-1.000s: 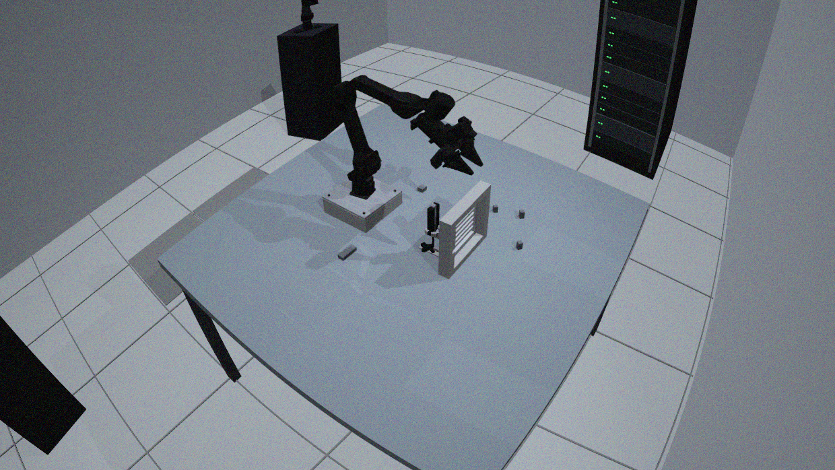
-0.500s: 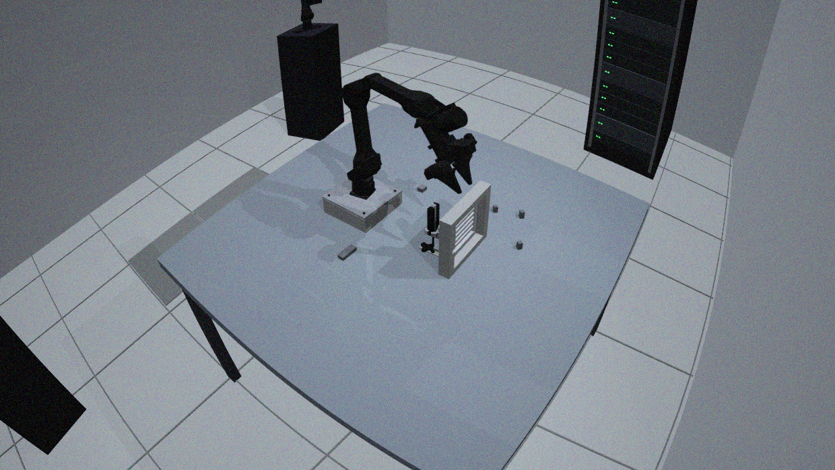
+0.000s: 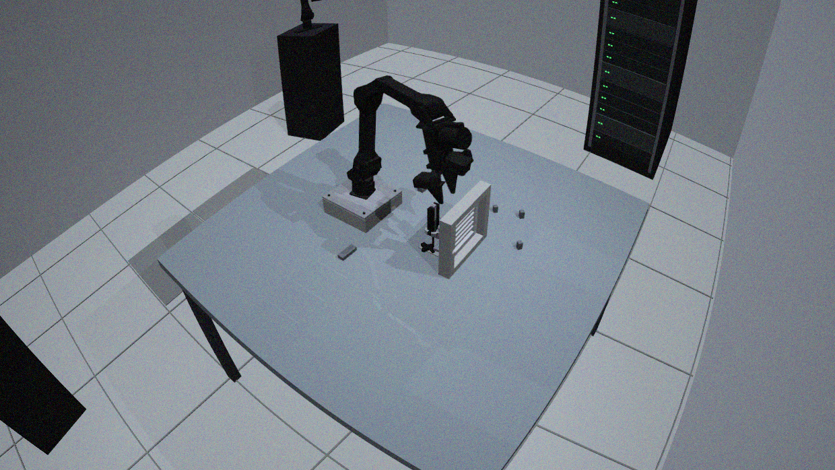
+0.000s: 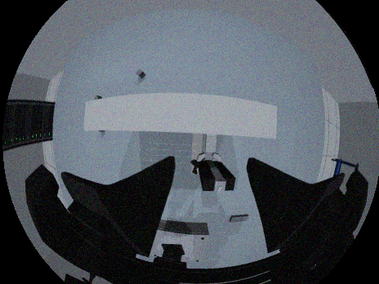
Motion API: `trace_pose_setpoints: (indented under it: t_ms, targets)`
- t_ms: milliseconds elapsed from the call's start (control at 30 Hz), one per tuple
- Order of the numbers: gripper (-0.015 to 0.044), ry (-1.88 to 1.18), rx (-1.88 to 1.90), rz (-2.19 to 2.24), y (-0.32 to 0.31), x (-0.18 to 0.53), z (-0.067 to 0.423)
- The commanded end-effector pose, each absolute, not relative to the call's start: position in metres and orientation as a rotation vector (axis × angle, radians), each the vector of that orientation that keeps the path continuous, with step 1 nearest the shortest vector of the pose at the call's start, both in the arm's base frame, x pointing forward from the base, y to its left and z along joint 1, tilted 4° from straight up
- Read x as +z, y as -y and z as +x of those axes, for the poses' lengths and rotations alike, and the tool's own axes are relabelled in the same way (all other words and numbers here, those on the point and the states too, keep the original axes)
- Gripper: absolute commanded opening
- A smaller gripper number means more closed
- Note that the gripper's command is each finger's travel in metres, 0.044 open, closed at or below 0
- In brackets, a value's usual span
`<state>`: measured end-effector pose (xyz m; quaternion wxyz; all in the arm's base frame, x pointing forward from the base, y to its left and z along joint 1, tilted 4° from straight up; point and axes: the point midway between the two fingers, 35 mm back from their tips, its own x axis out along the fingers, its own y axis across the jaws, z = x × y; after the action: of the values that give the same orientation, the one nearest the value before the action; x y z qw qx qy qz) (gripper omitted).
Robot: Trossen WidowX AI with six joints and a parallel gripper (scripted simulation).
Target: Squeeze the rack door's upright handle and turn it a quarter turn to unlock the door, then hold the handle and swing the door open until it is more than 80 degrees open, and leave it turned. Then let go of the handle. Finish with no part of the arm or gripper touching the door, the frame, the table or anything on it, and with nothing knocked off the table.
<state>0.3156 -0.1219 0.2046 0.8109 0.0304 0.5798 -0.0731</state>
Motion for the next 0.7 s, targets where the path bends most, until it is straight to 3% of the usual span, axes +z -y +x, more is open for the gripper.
trace_pose_setpoints:
  t_ms: [0,267,667]
  targets:
    - [0.0288,-1.321,-0.141,0.094,0.127,0.201,0.308]
    - [0.0288,-1.490,-0.113,0.167,0.135,0.198,0.289]
    - [0.0288,-1.493,-0.112,0.169,0.136,0.186,0.291]
